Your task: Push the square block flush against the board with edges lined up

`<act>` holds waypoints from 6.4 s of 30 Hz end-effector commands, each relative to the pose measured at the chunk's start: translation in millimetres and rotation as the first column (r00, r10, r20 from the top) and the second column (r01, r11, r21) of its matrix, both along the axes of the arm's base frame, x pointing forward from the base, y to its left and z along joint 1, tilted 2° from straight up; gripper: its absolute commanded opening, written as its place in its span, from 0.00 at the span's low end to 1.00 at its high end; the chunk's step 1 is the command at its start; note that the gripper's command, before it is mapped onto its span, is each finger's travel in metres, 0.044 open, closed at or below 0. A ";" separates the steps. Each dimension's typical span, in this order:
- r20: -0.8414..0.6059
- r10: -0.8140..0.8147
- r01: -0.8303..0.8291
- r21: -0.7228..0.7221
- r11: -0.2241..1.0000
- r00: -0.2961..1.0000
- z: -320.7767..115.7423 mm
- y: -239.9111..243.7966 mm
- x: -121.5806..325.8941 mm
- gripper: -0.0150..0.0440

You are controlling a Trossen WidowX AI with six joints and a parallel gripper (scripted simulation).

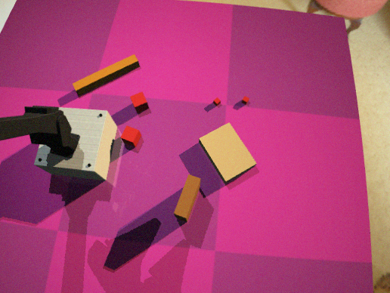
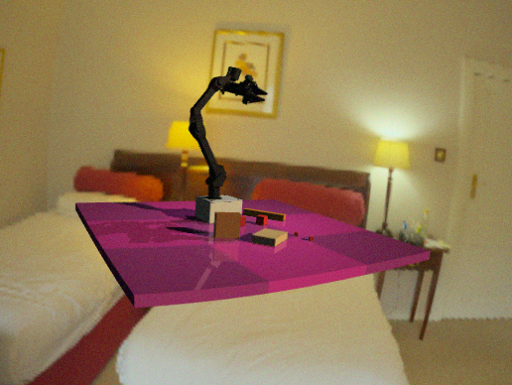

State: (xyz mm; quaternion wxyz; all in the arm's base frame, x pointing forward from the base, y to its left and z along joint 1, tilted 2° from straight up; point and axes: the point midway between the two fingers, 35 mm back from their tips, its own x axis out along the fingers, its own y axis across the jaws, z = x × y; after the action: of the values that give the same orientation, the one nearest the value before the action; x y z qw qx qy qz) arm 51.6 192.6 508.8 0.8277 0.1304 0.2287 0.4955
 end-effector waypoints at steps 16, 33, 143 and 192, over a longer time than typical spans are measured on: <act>0.090 -0.220 0.238 -0.326 0.915 0.971 -79.0 50.5 76.9 0.25; 0.040 -0.484 0.369 -0.703 0.609 0.874 -219.6 8.8 221.4 0.25; -0.375 -0.821 0.058 -0.896 0.440 0.430 -492.2 -240.5 273.4 0.25; -0.368 -0.888 0.150 -0.896 0.418 0.274 -448.5 -250.5 282.2 0.25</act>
State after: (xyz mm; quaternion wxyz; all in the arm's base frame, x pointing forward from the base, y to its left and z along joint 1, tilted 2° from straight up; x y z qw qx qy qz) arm 331.4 -52.9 67.5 0.7107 0.0592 0.6954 -0.0885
